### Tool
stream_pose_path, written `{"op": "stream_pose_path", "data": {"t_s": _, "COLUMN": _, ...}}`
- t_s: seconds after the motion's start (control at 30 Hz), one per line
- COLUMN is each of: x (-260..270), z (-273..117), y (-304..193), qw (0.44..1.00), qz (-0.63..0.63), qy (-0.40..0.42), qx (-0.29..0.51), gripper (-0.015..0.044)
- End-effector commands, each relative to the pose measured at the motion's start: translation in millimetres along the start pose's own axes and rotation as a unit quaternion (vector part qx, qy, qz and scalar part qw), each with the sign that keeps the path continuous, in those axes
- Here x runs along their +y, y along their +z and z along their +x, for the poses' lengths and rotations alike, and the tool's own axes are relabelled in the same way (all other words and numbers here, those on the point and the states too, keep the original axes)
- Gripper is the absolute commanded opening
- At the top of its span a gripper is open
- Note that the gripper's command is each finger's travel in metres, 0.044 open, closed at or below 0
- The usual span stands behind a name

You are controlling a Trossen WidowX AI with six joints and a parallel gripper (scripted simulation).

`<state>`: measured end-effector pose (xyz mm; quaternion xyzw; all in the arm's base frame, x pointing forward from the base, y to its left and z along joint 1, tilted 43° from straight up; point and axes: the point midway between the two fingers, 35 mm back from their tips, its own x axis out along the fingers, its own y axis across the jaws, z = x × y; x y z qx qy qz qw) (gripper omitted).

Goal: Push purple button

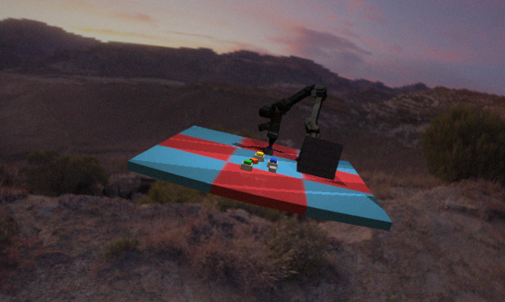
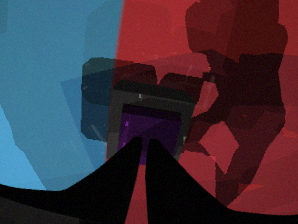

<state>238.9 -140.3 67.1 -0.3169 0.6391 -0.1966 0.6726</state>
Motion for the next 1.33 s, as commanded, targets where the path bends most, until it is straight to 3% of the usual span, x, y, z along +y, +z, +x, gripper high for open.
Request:
{"op": "stream_pose_path", "data": {"t_s": 0.0, "x": -0.8, "z": -25.2, "y": 0.9, "qw": 1.0, "qz": 0.001, "qy": -0.001, "qx": -0.004, "gripper": 0.002}}
{"op": "stream_pose_path", "data": {"t_s": 0.13, "x": -0.7, "z": -27.1, "y": 0.7, "qw": 1.0, "qz": 0.001, "qy": -0.001, "qx": -0.004, "gripper": 0.002}}
{"op": "stream_pose_path", "data": {"t_s": 0.27, "x": 28.7, "z": -35.3, "y": 30.2, "qw": 1.0, "qz": -0.003, "qy": 0.021, "qx": -0.015, "gripper": 0.0125}}
{"op": "stream_pose_path", "data": {"t_s": 0.47, "x": 118.1, "z": -59.8, "y": 79.9, "qw": 0.998, "qz": -0.014, "qy": 0.059, "qx": -0.022, "gripper": 0.0283}}
{"op": "stream_pose_path", "data": {"t_s": 0.63, "x": 196.2, "z": -78.4, "y": 92.5, "qw": 0.997, "qz": -0.021, "qy": 0.067, "qx": -0.016, "gripper": 0.04}}
{"op": "stream_pose_path", "data": {"t_s": 1.03, "x": 374.0, "z": -96.6, "y": 40.3, "qw": 1.0, "qz": -0.001, "qy": 0.019, "qx": -0.005, "gripper": 0.04}}
{"op": "stream_pose_path", "data": {"t_s": 1.3, "x": 382.9, "z": -95.9, "y": 34.3, "qw": 1.0, "qz": 0.002, "qy": 0.013, "qx": -0.006, "gripper": 0.04}}
